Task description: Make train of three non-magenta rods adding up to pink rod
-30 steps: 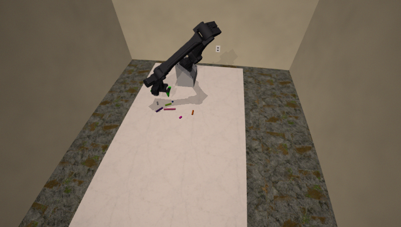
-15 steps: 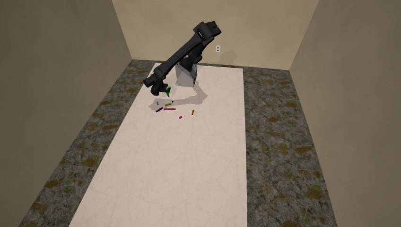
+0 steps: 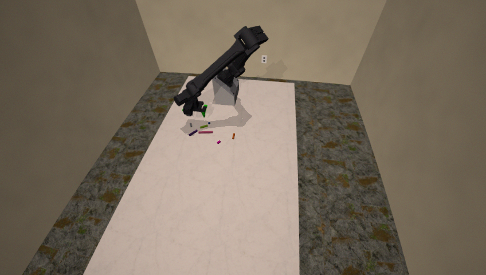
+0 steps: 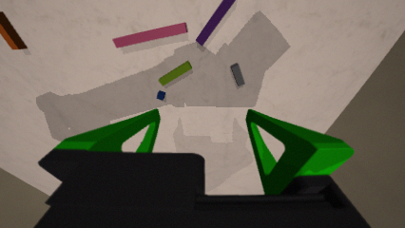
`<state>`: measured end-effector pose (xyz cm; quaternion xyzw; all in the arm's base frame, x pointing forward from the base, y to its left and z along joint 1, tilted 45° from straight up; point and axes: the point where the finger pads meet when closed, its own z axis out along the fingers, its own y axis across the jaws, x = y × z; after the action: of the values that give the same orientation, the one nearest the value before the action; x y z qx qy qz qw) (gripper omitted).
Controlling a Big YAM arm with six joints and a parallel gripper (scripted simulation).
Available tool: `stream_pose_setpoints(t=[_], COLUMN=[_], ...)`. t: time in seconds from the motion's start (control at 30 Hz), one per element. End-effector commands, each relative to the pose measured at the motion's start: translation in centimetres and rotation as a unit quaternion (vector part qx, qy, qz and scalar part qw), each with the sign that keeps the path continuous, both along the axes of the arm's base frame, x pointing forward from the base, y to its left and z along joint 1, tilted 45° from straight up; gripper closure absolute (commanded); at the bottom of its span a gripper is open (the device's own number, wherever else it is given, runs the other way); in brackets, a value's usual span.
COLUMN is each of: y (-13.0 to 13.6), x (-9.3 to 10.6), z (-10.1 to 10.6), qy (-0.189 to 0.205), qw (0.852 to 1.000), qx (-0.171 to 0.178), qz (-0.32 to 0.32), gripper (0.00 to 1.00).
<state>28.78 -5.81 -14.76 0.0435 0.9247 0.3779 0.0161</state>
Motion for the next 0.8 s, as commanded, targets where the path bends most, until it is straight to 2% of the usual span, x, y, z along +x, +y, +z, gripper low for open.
stream_pose_setpoints(t=[0.0, 0.17, 0.27, 0.33, 0.4, 0.43, 0.53, 0.57, 0.67, 0.7, 0.77], y=[-1.3, -1.3, -0.8, -0.6, -0.8, -0.7, -1.5, -0.7, -0.7, -0.7, -1.5], x=[1.7, 1.7, 1.8, 2.3, 2.3, 2.7, 2.5, 3.1, 3.1, 3.6, 3.4], z=[0.2, 0.2, 0.1, -0.1, -0.1, 0.0, 0.0, 0.0, 0.0, 0.0, 0.0], qy=[-0.018, -0.018, -0.029, -0.063, -0.063, -0.089, -0.089, -0.118, -0.118, -0.149, -0.149], qw=[1.0, 1.0, 0.999, 0.996, 0.996, 0.992, 0.993, 0.986, 0.986, 0.978, 0.979], qx=[-0.007, -0.007, -0.006, -0.007, -0.008, -0.01, -0.011, -0.013, -0.013, -0.015, -0.017], qz=[-0.004, -0.004, 0.019, 0.058, 0.056, 0.085, 0.071, 0.115, 0.115, 0.147, 0.135], gripper=[0.0, 0.0, 0.0, 0.0, 0.0, 0.0, 0.0, 0.0, 0.0, 0.0, 0.0])
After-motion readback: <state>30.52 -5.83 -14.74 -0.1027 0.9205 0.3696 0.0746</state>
